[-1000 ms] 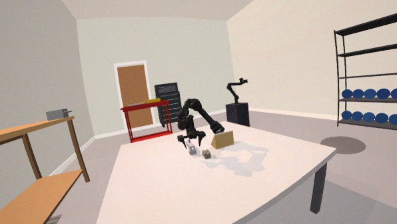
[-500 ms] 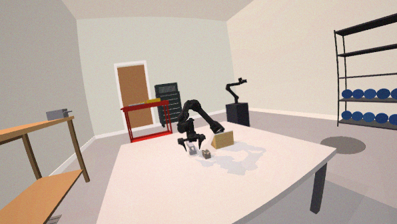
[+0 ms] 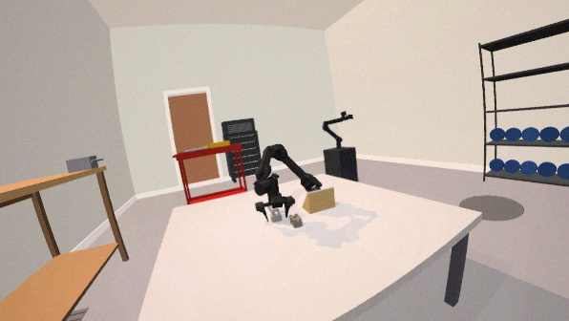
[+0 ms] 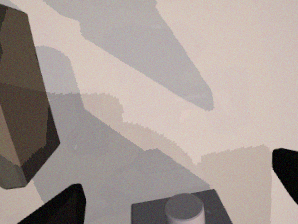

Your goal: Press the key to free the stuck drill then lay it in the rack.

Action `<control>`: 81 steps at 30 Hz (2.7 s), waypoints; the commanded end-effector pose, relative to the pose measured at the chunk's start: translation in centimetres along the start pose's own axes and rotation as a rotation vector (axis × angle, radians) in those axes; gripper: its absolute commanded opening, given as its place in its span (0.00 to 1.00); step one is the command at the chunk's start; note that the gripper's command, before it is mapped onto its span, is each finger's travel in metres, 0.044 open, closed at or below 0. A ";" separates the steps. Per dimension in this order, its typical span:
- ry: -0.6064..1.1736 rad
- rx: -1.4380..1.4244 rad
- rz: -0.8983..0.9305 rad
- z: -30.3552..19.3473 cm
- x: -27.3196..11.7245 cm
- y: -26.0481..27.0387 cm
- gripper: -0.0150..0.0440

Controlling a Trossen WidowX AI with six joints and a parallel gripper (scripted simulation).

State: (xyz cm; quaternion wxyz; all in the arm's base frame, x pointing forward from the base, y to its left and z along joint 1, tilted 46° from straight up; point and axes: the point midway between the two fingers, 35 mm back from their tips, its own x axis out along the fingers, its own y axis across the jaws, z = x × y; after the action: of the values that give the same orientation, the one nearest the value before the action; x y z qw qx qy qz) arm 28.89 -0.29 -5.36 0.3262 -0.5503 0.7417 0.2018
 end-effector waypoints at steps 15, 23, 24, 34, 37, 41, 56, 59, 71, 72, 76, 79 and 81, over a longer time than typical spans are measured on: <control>0.001 0.000 0.002 -0.2 0.4 0.1 0.60; 0.001 0.000 0.002 -0.2 0.4 0.1 0.28; 0.001 0.000 0.002 -0.2 0.4 0.1 0.27; 0.008 -0.008 0.004 0.3 0.4 0.2 0.25; 0.008 -0.008 0.004 0.6 0.3 0.2 0.25; 0.007 -0.008 0.004 1.0 0.3 0.1 0.25; 0.006 -0.008 0.004 3.2 0.0 0.0 0.25; 0.006 -0.008 0.004 3.4 0.0 0.0 0.25; 0.010 -0.013 0.006 3.8 0.1 0.2 0.48; 0.010 -0.013 0.006 3.8 0.1 0.2 0.52; 0.010 -0.013 0.006 3.8 0.1 0.2 0.70; 0.008 -0.011 0.005 3.7 0.1 0.2 0.83; 0.006 -0.008 0.004 3.5 0.2 0.2 0.92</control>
State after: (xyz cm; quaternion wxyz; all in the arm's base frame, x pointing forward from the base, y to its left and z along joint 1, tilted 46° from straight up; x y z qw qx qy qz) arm 29.79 2.21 -8.04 0.3223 -0.5501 0.7431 0.2032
